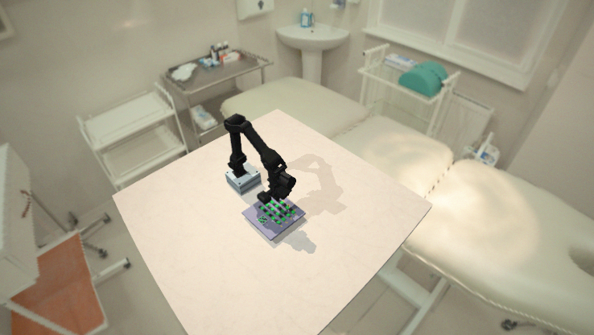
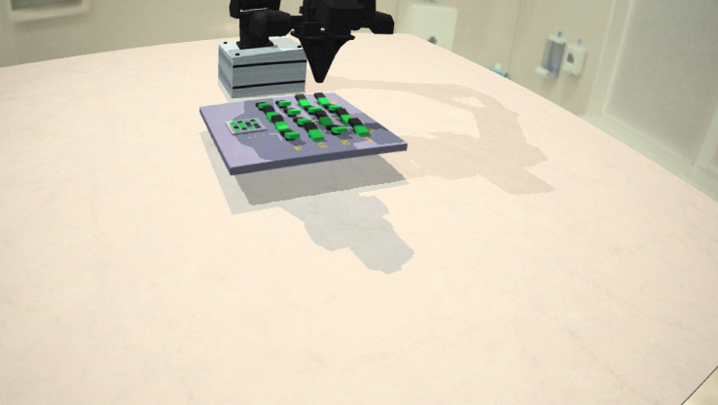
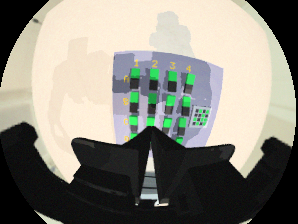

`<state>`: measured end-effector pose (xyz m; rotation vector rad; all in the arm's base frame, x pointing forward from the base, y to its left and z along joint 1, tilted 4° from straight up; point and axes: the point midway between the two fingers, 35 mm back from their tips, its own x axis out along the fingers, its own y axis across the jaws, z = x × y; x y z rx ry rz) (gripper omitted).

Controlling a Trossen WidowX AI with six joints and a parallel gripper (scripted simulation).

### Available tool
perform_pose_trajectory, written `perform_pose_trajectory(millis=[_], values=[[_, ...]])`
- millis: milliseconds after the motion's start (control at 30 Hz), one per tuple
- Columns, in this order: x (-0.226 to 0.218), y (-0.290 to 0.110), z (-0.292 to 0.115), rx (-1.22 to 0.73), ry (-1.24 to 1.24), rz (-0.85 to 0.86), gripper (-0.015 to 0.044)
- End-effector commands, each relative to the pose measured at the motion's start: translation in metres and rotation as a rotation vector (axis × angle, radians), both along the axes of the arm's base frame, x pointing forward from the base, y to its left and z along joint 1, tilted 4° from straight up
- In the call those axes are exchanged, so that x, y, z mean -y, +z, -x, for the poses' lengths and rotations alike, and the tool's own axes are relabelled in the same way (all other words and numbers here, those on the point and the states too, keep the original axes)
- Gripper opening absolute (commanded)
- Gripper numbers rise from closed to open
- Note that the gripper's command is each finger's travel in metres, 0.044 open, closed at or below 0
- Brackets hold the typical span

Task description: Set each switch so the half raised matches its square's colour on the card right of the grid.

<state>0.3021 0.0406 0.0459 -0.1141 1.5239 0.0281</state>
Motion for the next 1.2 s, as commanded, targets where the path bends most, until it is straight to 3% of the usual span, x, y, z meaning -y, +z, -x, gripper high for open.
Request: perform_pose_trajectory(millis=[0, 567, 1167], values=[[0.001, -0.013, 0.004, -0.023, -0.006, 0.003, 0.0000], [0.003, -0.037, 0.003, -0.024, -0.006, 0.003, 0.0000], [0.003, -0.037, 0.003, -0.024, -0.006, 0.003, 0.0000]])
